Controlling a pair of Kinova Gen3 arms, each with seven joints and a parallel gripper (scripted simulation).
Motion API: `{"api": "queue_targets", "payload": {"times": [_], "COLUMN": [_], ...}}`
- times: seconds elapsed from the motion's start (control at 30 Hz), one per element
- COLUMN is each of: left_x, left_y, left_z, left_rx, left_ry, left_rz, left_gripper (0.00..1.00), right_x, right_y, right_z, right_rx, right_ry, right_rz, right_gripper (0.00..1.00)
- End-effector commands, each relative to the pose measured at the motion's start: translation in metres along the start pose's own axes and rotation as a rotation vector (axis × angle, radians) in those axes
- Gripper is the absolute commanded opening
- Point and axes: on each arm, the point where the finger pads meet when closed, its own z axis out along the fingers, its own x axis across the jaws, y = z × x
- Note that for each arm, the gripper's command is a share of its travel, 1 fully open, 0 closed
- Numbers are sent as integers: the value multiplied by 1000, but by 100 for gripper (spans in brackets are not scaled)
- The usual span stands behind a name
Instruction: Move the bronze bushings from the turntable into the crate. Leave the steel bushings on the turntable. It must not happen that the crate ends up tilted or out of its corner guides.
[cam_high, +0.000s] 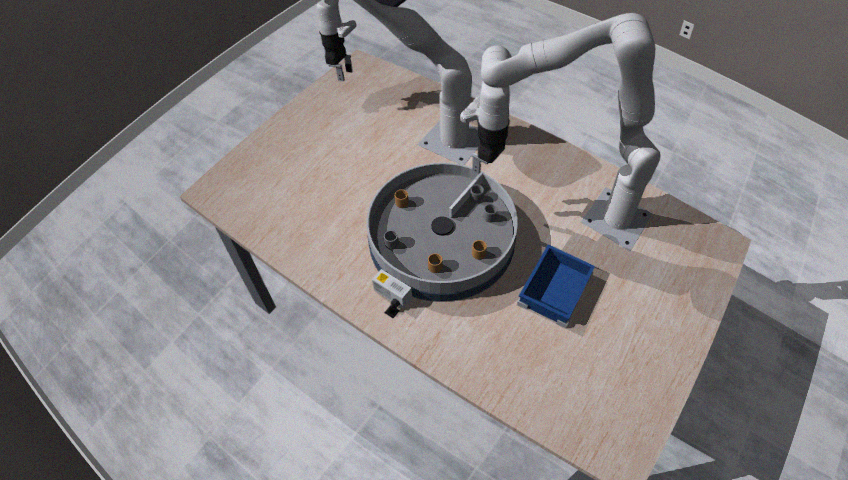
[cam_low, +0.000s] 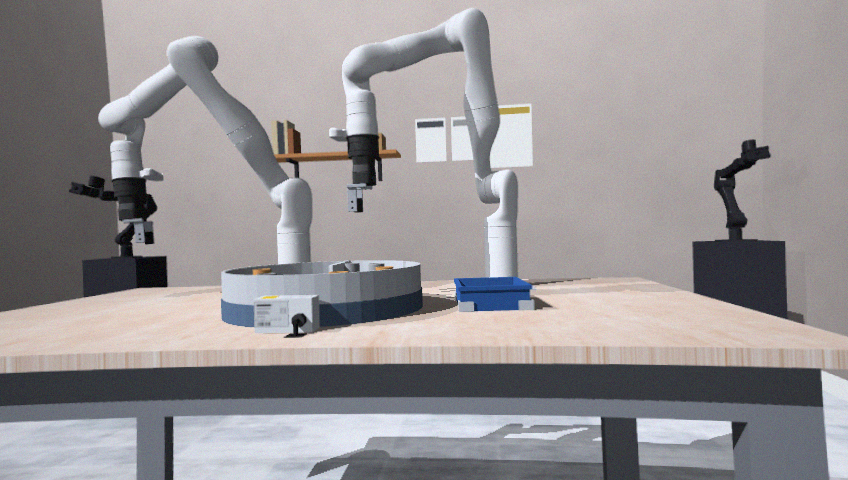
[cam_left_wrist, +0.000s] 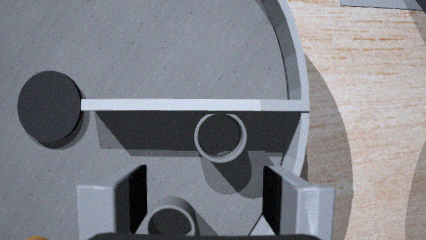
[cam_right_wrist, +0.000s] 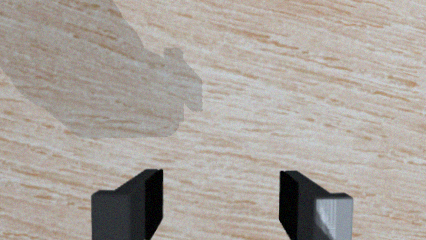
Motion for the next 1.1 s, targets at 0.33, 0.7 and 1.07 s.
{"api": "queue_targets", "payload": {"times": [0.33,0.7,1.07], "left_x": [0,0,0], "left_y": [0,0,0], "left_z": [-1,-1,-1], "left_rx": [1,1,1], "left_ry": [-1,-1,-1], "left_rz": [0,0,0], "left_gripper": [100,100,100], "right_x": [-64,-81,-81], "right_y": [11,12,12], "right_z": [-13,-17,-17], "right_rx": [-71,-89,-89], "right_ry": [-66,-84,-84], "right_rz": [189,240,241], "right_gripper": [100,100,100]}}
